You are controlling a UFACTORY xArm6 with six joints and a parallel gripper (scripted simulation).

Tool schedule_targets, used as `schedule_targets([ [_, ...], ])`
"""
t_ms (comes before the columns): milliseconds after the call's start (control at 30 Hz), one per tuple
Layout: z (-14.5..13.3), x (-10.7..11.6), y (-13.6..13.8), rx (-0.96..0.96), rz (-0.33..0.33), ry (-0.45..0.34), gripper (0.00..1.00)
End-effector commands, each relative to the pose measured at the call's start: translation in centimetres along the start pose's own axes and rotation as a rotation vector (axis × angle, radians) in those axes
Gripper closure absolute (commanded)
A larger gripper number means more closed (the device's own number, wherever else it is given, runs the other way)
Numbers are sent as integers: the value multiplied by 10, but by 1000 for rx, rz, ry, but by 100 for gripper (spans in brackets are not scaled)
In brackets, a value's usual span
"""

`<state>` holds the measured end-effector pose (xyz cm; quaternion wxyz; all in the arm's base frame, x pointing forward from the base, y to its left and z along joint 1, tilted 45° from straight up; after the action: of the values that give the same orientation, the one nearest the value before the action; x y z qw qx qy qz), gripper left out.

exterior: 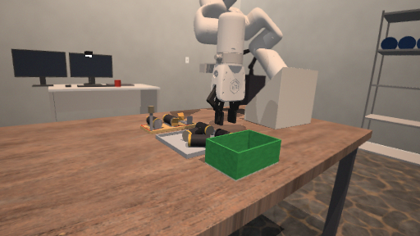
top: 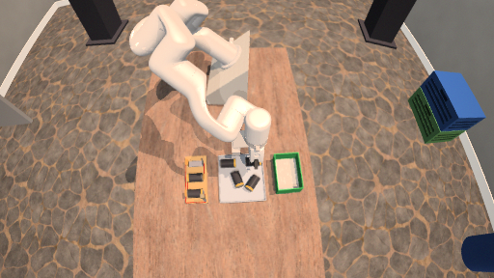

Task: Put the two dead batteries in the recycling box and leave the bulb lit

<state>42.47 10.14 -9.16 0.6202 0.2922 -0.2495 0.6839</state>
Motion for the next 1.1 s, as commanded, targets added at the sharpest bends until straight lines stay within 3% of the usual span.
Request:
schedule_targets([
  [0,0,14,-1,-1,2,0,49],
  [367,0,24,-1,-1,2,0,49],
  [500,0,57,-1,-1,2,0,49],
  [567,0,57,-1,-1,2,0,49],
  [633,0,76,-1,-1,2,0,49],
  [800,1,81,-1,-1,2,0,49],
  [900,14,81,-17,-1,2,0,49],
  [1067,56,81,-66,-1,2,0,49],
])
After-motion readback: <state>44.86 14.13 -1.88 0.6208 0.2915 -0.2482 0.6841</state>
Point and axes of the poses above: the point where the finger pads meet when closed, its own x axis back along the fingers, its own y axis across the jaws, z = x × y, the point moved 7 cm from there along x, back along the fingers, and after that the axes turned 4 degrees about -x, right-handed, at the moved point
